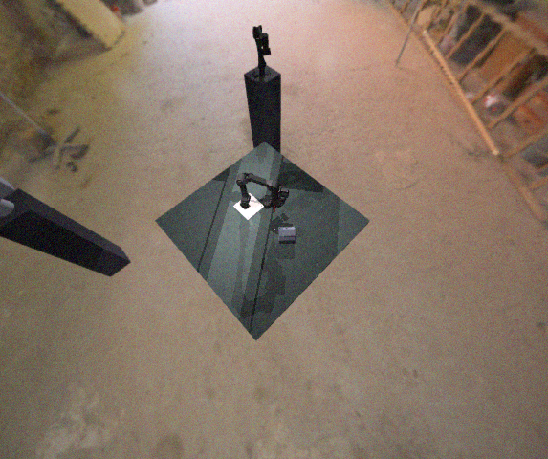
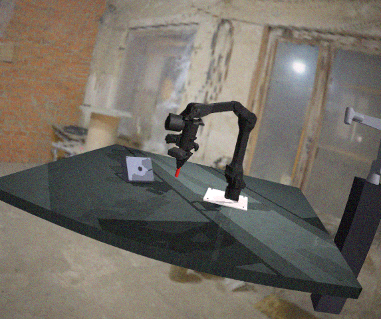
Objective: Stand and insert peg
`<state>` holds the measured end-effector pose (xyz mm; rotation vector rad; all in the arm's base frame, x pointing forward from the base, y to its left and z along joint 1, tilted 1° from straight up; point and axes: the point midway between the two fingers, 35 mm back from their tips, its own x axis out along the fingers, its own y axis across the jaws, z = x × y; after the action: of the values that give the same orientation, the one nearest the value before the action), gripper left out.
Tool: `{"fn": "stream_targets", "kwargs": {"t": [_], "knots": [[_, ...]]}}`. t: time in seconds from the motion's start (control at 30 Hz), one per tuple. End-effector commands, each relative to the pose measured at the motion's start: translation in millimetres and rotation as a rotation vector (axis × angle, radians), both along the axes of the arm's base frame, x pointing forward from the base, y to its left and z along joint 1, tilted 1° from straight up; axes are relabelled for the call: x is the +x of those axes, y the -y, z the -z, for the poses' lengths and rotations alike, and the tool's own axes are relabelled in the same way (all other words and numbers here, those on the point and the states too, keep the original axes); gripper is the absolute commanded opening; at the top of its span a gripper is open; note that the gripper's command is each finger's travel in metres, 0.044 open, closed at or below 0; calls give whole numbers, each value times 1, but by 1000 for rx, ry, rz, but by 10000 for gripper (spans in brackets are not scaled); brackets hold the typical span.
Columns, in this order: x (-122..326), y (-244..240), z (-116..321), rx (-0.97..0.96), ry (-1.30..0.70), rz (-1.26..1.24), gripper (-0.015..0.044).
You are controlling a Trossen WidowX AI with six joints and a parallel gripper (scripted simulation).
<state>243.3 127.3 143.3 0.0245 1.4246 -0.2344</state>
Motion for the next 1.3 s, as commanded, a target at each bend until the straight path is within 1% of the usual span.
{"fn": "stream_targets", "kwargs": {"t": [0.0, 1.27], "knots": [[6, -2, 0, -30, 22, -27, 0], [52, -19, -1, -355, 226, -252, 0]]}}
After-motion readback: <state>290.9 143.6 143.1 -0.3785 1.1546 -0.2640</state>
